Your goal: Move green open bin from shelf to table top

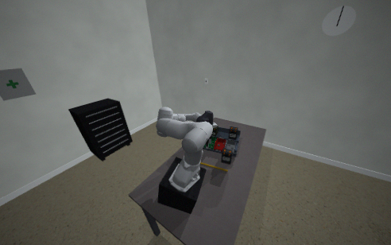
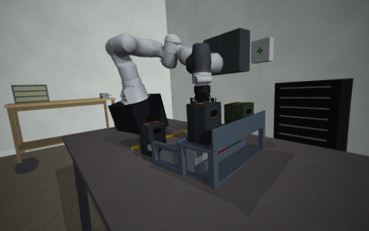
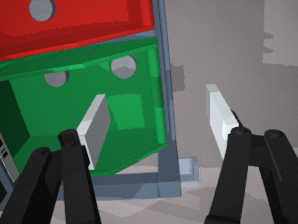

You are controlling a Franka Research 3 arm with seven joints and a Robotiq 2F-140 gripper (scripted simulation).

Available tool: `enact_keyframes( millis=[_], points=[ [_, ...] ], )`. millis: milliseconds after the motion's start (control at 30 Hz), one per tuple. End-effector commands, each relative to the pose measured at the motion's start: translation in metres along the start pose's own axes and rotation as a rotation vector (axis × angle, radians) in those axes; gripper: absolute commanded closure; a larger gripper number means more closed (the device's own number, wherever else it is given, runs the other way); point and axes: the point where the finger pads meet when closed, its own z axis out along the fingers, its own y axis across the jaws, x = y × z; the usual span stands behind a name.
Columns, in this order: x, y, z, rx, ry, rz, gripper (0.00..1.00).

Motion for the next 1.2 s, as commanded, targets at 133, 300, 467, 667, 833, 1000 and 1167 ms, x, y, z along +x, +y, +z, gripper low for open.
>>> enact_keyframes(
  millis=[133, 300, 467, 667, 833, 1000, 1167],
  points=[
    [-0.0005, -0.0004, -0.0040, 0.002, -0.001, -0.006, 0.43],
    [-0.0005, -0.0004, -0.0040, 0.002, -0.001, -0.006, 0.43],
    [-0.0005, -0.0004, -0.0040, 0.002, -0.001, -0.006, 0.43],
    [-0.0006, 0.0000, -0.0066, 0.002, -0.001, -0.004, 0.43],
    [-0.0007, 0.0002, -0.0076, 0.002, -0.001, -0.006, 0.43],
    [-0.0007, 0.0002, -0.0076, 0.002, -0.001, -0.006, 0.43],
    [-0.0006, 0.0001, -0.0076, 0.002, -0.001, -0.002, 0.43]
  ],
)
